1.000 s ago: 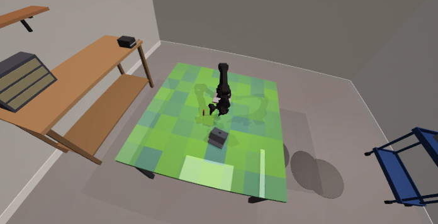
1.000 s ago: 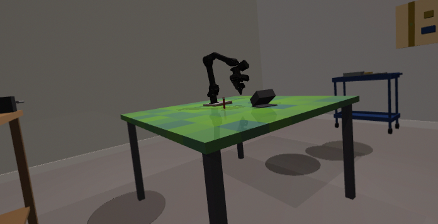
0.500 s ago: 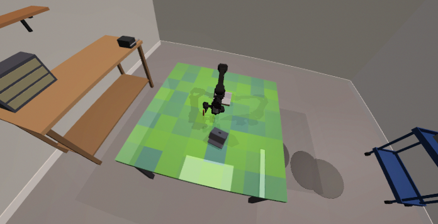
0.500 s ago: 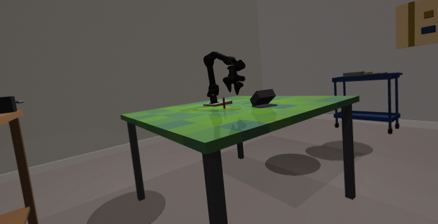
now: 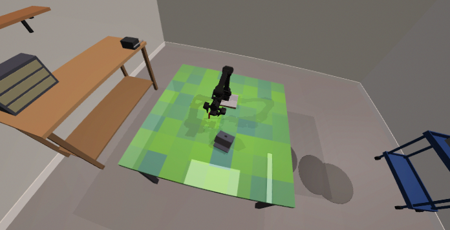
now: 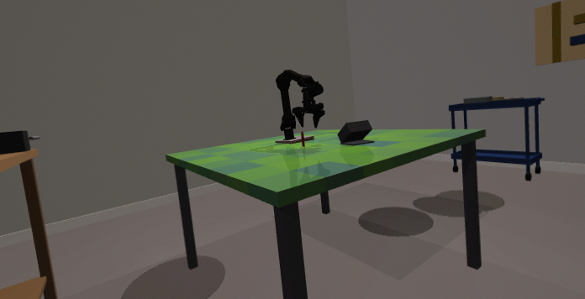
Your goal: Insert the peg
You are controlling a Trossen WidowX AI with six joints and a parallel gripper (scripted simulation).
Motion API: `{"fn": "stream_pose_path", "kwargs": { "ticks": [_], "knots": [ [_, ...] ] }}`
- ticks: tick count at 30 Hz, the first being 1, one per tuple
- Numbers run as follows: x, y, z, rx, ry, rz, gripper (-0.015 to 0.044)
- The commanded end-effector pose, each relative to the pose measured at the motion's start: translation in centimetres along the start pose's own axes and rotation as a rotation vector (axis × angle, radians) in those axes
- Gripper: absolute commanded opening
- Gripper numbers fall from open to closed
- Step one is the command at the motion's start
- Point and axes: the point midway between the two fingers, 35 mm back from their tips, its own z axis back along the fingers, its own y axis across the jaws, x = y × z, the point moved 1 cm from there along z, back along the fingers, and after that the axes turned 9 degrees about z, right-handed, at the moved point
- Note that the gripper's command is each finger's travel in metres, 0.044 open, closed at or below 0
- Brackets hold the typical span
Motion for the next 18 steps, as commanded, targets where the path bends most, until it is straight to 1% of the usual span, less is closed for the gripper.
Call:
{"fn": "stream_pose_path", "kwargs": {
  "ticks": [1, 14, 18],
  "knots": [
    [-0.5, -0.9, -0.1, 0.04, 0.027, -0.077, 0.044],
    [-2.2, -3.6, -0.1, 0.152, 0.104, -0.322, 0.044],
    [-2.4, -3.8, -0.1, 0.165, 0.112, -0.35, 0.044]
  ]
}}
